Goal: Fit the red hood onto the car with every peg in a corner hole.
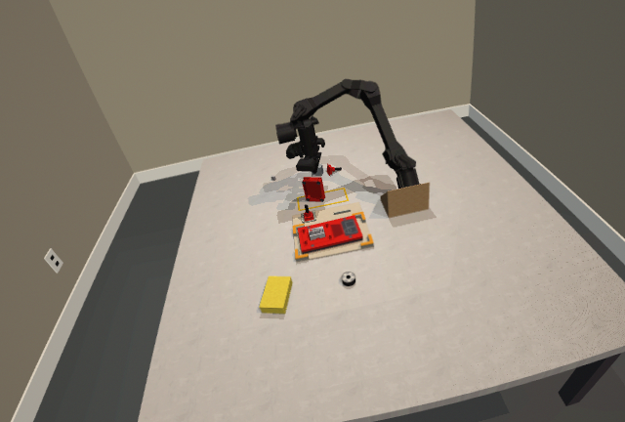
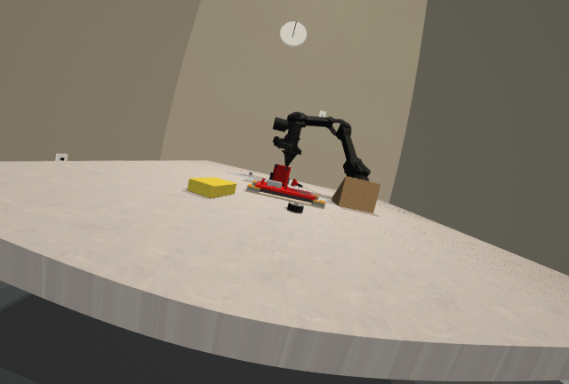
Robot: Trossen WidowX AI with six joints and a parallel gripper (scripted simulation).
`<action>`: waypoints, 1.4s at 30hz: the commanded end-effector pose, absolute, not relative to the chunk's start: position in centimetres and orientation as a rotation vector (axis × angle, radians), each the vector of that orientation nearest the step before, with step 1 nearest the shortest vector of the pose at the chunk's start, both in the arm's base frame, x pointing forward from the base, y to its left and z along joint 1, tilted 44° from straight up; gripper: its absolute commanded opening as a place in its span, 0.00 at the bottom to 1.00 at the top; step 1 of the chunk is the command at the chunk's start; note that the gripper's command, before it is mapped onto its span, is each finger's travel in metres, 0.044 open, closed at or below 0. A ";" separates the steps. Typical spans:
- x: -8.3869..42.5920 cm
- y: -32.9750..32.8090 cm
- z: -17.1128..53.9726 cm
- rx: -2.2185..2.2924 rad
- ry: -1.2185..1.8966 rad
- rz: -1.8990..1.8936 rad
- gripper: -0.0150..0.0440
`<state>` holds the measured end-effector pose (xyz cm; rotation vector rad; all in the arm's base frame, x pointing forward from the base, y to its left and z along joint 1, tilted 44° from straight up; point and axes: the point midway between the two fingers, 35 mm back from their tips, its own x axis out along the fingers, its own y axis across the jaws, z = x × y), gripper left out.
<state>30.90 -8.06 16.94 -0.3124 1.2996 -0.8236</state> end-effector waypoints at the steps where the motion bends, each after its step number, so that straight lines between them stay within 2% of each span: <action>1: 30.8 -9.0 16.1 -0.316 1.298 -0.821 0.25; 42: 32.2 -6.9 13.8 -0.313 1.299 -0.818 0.25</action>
